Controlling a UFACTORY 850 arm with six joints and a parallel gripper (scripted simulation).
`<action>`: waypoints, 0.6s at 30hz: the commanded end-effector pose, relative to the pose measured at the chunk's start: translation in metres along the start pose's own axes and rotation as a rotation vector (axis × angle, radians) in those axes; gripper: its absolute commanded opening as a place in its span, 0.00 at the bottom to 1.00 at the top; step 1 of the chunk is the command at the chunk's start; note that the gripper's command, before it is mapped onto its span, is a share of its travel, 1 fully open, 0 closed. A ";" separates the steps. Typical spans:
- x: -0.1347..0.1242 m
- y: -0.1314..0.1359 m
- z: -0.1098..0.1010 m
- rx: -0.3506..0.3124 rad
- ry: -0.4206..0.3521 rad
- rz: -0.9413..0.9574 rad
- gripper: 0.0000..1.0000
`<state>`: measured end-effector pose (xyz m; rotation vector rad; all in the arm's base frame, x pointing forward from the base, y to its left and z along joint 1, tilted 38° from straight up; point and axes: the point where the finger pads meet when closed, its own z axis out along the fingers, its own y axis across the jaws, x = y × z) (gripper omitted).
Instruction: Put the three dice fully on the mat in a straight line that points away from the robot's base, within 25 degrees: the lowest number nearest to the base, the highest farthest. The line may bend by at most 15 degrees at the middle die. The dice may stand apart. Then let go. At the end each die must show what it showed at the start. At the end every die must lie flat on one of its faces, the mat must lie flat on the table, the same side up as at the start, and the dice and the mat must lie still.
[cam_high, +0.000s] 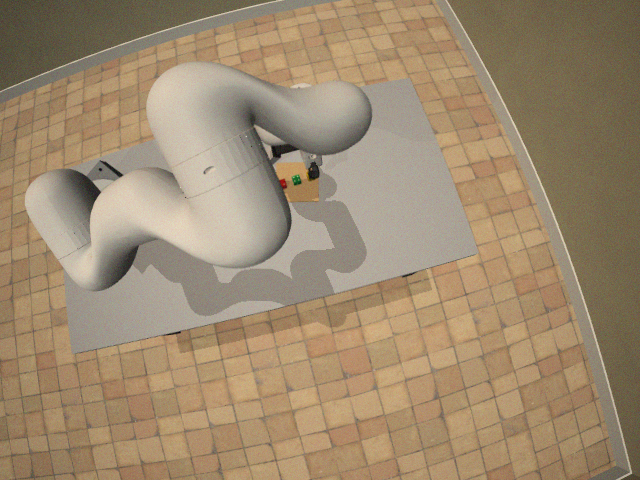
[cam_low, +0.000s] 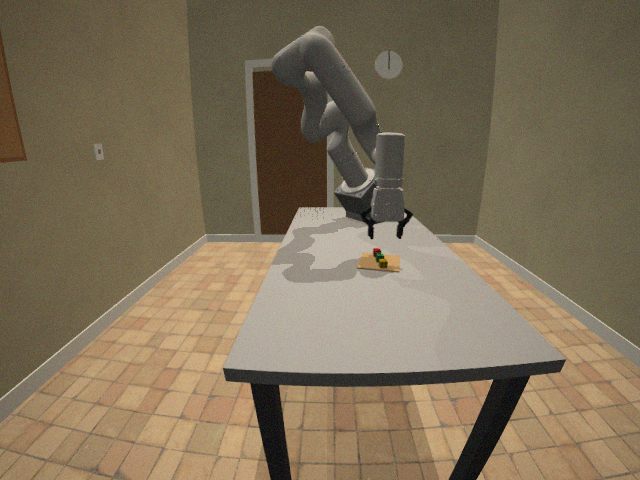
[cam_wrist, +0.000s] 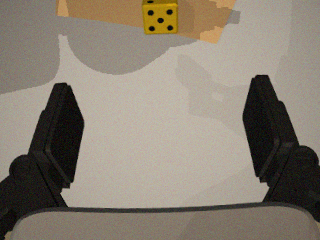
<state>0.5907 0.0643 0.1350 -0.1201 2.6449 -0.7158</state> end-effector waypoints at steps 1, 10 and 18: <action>-0.001 0.000 -0.001 0.000 -0.001 0.000 1.00; -0.001 0.000 -0.018 0.000 -0.001 0.000 1.00; -0.001 0.000 -0.047 0.000 -0.001 0.000 1.00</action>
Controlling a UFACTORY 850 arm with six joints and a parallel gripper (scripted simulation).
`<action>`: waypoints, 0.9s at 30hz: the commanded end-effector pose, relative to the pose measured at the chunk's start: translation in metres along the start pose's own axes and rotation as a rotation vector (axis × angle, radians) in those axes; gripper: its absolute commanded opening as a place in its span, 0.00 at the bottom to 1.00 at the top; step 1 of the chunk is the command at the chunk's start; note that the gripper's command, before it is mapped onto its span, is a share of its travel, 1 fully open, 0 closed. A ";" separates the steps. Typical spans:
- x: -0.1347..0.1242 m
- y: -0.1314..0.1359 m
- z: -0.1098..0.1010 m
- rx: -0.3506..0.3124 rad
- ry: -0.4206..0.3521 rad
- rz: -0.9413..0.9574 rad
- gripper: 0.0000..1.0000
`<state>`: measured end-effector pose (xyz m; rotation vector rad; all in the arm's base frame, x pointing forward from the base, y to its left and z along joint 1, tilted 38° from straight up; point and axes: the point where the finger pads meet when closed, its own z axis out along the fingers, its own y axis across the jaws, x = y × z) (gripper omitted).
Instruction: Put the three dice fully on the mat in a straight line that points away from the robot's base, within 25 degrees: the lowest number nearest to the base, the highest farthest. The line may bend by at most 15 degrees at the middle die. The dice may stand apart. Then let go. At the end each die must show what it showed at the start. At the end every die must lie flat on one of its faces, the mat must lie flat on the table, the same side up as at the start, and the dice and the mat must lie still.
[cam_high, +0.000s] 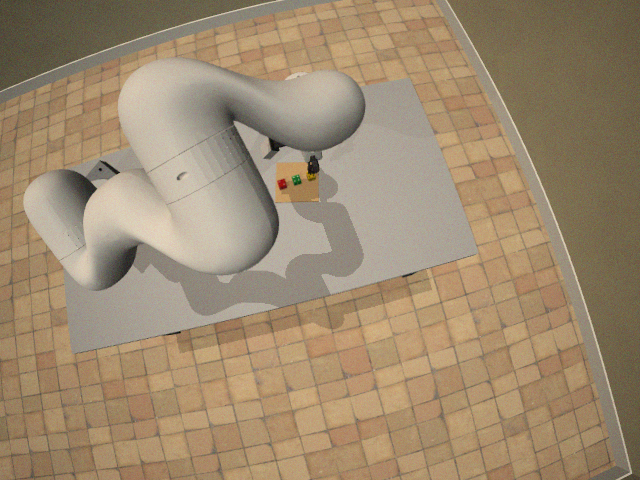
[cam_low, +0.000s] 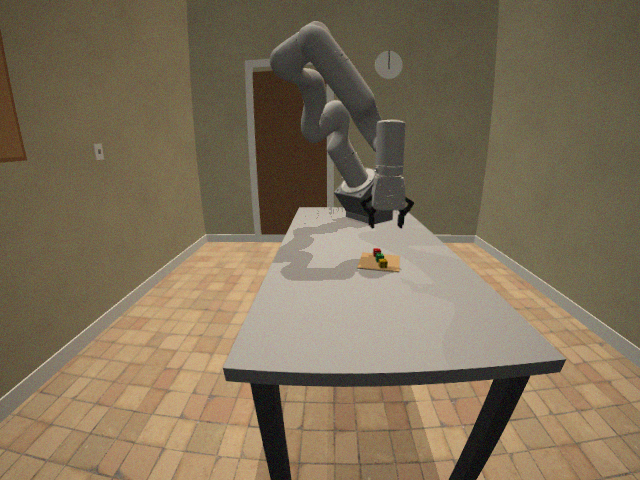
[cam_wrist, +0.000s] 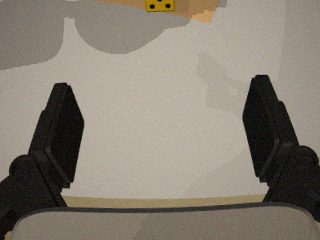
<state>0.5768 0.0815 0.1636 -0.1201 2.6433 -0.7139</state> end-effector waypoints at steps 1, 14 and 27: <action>0.000 0.000 -0.016 0.000 0.001 0.000 1.00; 0.000 0.000 -0.047 0.000 0.001 0.000 1.00; 0.000 0.000 -0.047 0.000 0.001 0.000 1.00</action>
